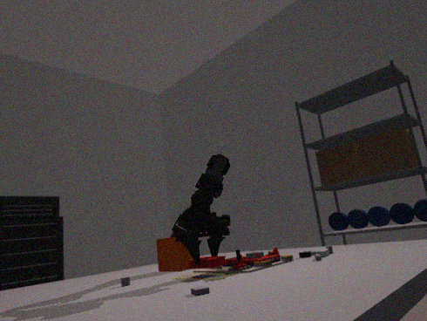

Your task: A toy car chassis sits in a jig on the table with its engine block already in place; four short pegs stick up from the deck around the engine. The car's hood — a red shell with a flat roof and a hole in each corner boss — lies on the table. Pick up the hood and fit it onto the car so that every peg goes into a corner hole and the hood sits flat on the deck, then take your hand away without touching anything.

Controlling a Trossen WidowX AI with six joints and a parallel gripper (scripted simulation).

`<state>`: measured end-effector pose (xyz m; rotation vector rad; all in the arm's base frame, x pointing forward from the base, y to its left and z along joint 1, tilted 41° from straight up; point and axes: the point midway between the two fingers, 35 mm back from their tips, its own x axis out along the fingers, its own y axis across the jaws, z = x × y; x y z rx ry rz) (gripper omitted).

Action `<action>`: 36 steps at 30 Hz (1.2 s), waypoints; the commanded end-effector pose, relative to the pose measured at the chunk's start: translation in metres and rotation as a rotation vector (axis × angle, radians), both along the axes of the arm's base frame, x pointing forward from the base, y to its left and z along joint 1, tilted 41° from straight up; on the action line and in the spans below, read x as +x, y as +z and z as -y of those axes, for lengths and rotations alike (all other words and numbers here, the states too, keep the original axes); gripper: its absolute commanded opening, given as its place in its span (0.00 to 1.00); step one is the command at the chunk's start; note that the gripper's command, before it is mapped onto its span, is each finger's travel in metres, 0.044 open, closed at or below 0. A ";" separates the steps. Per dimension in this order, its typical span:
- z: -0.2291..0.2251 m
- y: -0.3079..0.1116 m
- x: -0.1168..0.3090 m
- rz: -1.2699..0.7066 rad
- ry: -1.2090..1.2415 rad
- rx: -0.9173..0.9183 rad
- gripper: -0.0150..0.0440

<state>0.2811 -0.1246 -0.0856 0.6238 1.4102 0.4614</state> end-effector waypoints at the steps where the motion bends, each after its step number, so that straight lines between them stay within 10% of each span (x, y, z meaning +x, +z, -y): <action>1: 0.012 0.012 -0.001 0.010 0.002 -0.011 0.25; 36: 0.002 0.098 0.027 -0.025 -0.040 -0.014 0.25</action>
